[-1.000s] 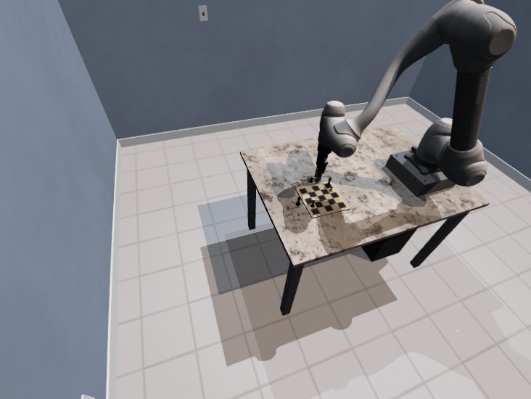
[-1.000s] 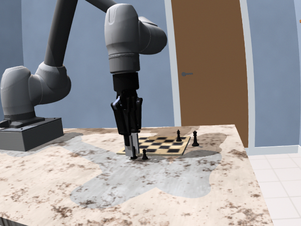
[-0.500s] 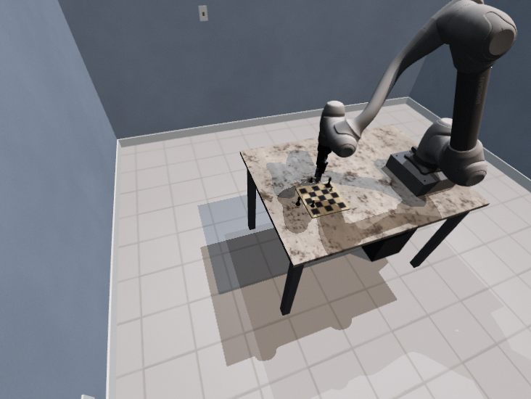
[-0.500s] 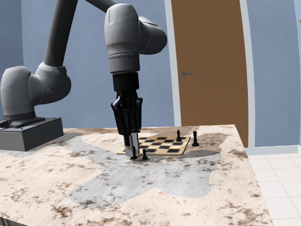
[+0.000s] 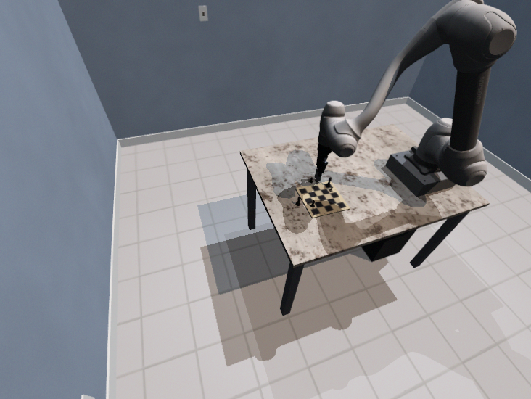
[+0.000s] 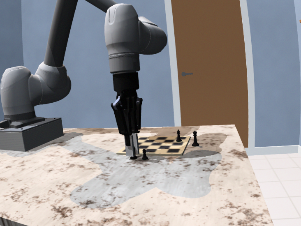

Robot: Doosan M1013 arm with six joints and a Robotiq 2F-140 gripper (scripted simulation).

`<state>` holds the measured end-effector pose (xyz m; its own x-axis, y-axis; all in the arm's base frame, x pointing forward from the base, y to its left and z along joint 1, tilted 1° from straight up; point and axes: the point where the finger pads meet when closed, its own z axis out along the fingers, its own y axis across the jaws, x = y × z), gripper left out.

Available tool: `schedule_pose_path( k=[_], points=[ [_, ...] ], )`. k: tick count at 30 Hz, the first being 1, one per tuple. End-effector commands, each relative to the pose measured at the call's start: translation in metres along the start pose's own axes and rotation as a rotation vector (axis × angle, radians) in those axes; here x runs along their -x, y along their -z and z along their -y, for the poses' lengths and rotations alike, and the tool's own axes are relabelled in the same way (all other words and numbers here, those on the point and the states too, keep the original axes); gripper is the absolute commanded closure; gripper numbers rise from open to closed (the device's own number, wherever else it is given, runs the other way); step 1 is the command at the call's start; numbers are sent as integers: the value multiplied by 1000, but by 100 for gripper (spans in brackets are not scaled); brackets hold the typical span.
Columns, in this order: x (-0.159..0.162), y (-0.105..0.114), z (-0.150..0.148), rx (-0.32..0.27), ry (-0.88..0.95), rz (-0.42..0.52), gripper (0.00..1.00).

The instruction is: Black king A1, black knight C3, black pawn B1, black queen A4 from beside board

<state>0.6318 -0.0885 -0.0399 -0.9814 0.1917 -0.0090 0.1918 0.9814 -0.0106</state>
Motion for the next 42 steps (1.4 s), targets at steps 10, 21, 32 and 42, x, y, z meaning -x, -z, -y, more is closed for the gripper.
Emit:
schedule_pose_path(
  k=[10,21,32,42],
  points=[
    [0,0,0,0,0,0,100],
    [0,0,0,0,0,0,100],
    [0,33,0,0,0,0,100],
    [0,89,0,0,0,0,100]
  ],
)
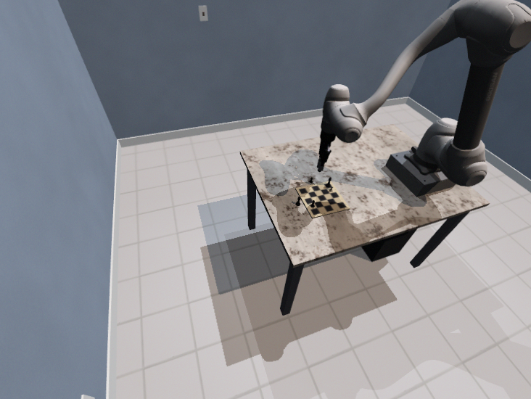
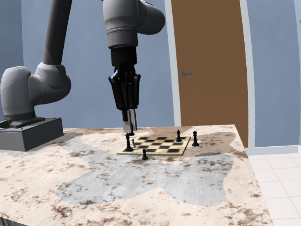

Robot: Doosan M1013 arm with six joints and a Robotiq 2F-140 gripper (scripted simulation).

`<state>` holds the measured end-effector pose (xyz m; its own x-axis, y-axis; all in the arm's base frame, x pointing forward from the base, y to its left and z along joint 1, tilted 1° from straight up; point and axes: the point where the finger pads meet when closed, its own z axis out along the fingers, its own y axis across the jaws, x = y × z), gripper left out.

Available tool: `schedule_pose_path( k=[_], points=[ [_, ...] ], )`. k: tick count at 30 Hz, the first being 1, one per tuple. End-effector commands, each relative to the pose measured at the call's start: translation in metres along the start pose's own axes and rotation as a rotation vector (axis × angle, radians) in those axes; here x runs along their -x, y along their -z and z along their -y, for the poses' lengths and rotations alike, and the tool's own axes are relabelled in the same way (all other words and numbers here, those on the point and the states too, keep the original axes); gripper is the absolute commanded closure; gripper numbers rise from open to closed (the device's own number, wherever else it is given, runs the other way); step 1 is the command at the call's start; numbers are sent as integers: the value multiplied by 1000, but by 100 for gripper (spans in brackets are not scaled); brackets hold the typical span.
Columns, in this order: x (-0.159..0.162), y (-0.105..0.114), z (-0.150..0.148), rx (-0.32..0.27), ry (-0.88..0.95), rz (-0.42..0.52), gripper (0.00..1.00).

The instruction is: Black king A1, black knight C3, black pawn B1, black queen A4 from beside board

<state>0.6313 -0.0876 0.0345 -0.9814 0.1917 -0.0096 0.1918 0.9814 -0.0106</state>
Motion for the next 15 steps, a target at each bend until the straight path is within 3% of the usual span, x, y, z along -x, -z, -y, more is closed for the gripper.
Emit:
schedule_pose_path(
  k=[1,15],
  points=[
    [0,19,0,0,0,0,100],
    [0,26,-2,0,3,0,100]
  ],
)
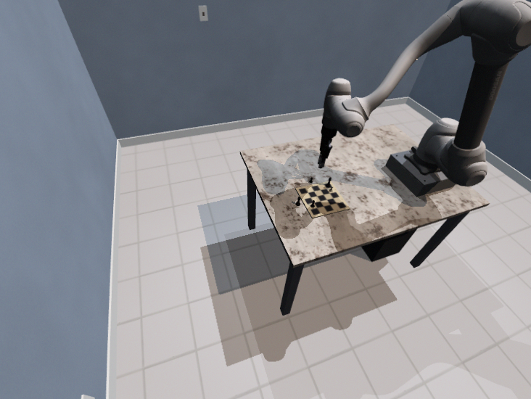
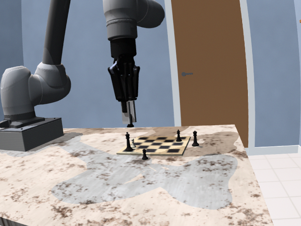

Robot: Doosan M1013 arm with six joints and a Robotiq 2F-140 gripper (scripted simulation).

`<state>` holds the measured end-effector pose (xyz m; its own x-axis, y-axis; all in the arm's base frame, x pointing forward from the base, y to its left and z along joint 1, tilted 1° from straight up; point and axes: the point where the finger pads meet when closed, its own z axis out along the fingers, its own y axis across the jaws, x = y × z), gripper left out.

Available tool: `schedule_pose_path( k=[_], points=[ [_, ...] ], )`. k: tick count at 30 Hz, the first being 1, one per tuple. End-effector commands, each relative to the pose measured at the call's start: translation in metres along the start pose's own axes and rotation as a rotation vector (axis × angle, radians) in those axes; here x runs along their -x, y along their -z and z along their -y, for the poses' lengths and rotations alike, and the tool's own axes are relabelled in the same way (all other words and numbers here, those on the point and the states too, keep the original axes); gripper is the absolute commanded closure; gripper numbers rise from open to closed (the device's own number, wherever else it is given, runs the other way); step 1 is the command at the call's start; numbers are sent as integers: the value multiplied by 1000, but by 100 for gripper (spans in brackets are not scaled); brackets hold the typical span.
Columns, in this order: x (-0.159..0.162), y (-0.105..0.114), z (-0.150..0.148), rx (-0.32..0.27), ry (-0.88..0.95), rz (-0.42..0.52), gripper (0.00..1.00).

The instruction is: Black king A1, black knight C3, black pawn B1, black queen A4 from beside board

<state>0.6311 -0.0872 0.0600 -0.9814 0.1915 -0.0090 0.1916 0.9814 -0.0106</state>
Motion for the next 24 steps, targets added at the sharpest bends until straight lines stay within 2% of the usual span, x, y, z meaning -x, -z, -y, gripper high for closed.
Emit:
schedule_pose_path(
  k=[1,3,4,5,6,7,8,9,13,24],
  points=[
    [1,1,-11,0,19,0,100],
    [5,3,-57,0,99,0,100],
    [5,3,-57,0,99,0,100],
    [5,4,-86,0,151,0,100],
    [5,4,-86,0,151,0,100],
    [4,5,-114,0,198,0,100],
    [4,5,-114,0,198,0,100],
    [3,6,-133,0,232,0,100],
    [2,7,-144,0,251,0,100],
    [2,6,-144,0,251,0,100]
  ],
)
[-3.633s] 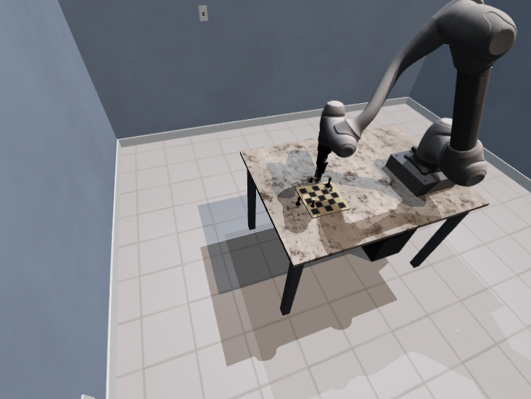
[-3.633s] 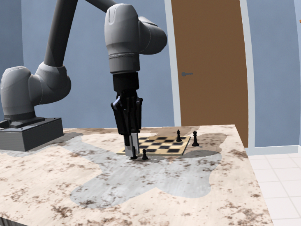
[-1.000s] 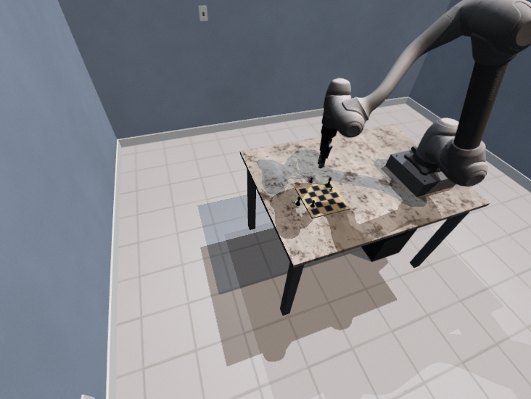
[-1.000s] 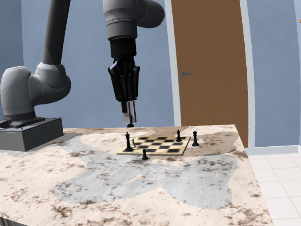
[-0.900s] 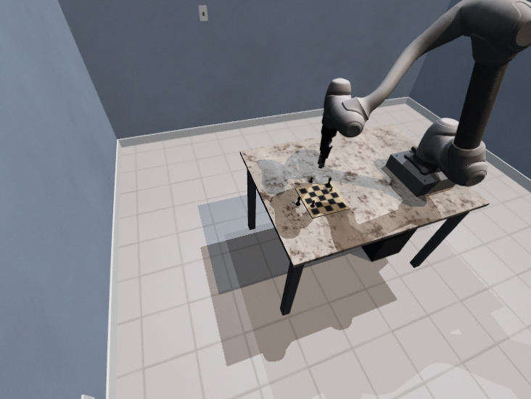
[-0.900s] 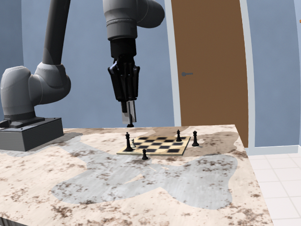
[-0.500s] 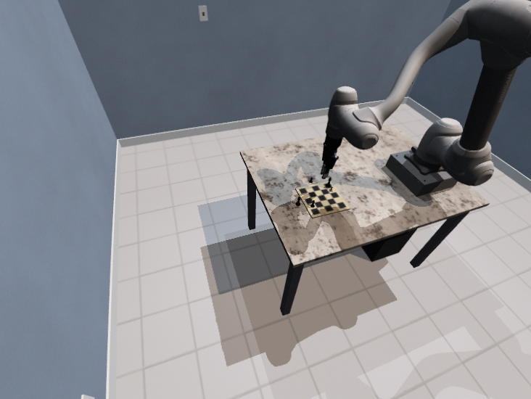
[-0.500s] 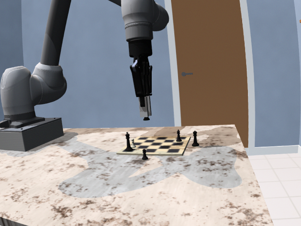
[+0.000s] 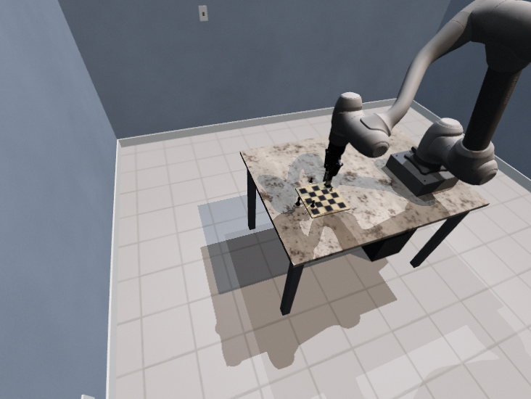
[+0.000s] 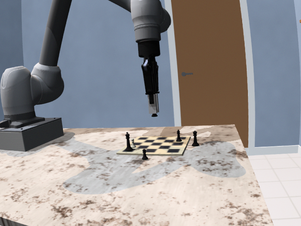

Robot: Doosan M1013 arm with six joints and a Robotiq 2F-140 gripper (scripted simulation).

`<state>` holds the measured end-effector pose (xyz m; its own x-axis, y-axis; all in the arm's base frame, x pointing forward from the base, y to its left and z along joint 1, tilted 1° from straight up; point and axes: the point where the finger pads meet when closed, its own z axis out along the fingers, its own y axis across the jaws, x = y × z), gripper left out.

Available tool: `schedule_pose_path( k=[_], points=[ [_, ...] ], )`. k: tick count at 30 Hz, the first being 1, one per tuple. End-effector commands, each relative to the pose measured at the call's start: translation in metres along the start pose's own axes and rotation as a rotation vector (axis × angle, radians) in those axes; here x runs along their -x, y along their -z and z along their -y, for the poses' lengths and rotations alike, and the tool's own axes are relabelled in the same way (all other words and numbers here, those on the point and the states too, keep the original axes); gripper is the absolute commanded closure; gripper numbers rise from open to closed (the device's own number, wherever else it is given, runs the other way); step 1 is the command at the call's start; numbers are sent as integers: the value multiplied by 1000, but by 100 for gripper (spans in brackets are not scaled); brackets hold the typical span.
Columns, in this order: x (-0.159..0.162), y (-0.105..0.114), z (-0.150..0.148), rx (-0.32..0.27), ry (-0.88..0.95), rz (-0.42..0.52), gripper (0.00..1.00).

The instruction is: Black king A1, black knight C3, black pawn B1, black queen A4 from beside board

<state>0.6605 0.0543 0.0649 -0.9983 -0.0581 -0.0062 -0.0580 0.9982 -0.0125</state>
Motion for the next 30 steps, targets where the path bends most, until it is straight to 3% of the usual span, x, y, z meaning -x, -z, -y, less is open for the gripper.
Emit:
schedule_pose_path(
  k=[1,9,19,30],
  points=[
    [0,0,0,0,0,0,100],
    [0,-11,0,0,0,0,100],
    [0,-55,0,0,0,0,100],
    [0,-89,0,0,0,0,100]
  ],
)
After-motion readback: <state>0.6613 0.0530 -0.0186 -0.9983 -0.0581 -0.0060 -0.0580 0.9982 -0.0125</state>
